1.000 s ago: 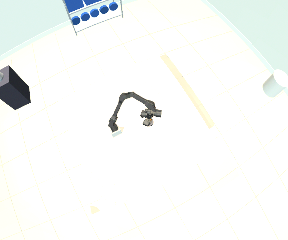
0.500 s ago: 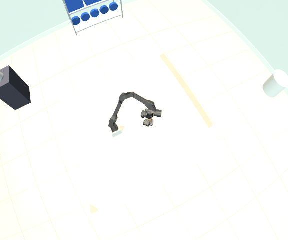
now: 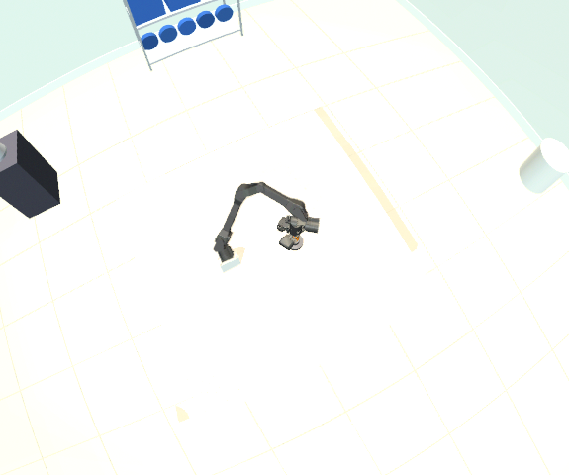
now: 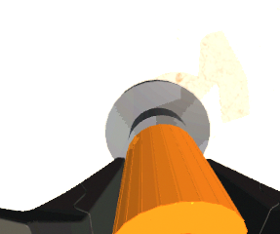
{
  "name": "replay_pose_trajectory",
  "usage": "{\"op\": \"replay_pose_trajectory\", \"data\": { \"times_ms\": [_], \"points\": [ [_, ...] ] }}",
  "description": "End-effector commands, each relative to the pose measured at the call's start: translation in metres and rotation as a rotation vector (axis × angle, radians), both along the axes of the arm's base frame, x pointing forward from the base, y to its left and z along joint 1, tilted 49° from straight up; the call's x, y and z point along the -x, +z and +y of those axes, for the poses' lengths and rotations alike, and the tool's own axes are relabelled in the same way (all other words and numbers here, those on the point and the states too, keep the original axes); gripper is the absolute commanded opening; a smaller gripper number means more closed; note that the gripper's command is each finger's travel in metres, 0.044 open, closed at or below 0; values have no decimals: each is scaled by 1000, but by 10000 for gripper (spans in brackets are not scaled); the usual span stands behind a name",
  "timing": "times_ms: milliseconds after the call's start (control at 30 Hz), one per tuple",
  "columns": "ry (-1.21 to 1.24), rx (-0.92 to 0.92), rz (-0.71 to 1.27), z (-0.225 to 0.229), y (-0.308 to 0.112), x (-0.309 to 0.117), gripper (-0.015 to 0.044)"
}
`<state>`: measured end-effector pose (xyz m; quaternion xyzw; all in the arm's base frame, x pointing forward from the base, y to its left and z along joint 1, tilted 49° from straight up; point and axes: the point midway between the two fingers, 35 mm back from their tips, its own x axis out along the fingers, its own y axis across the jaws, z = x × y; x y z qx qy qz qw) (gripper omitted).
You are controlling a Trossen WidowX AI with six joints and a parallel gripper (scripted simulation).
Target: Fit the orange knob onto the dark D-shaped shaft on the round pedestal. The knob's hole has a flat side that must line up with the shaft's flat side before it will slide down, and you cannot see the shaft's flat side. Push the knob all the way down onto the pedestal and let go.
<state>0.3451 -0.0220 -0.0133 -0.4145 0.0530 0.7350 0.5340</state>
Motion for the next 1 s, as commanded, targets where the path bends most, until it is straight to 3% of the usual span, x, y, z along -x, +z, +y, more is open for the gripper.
{"op": "replay_pose_trajectory", "data": {
  "times_ms": [0,867,967],
  "points": [
    [-147,22,152,-4,1,-1,0],
    [-1358,170,1498,-4,0,-1,0],
    [-1423,178,1570,-3,1,0,0]
  ]
}}
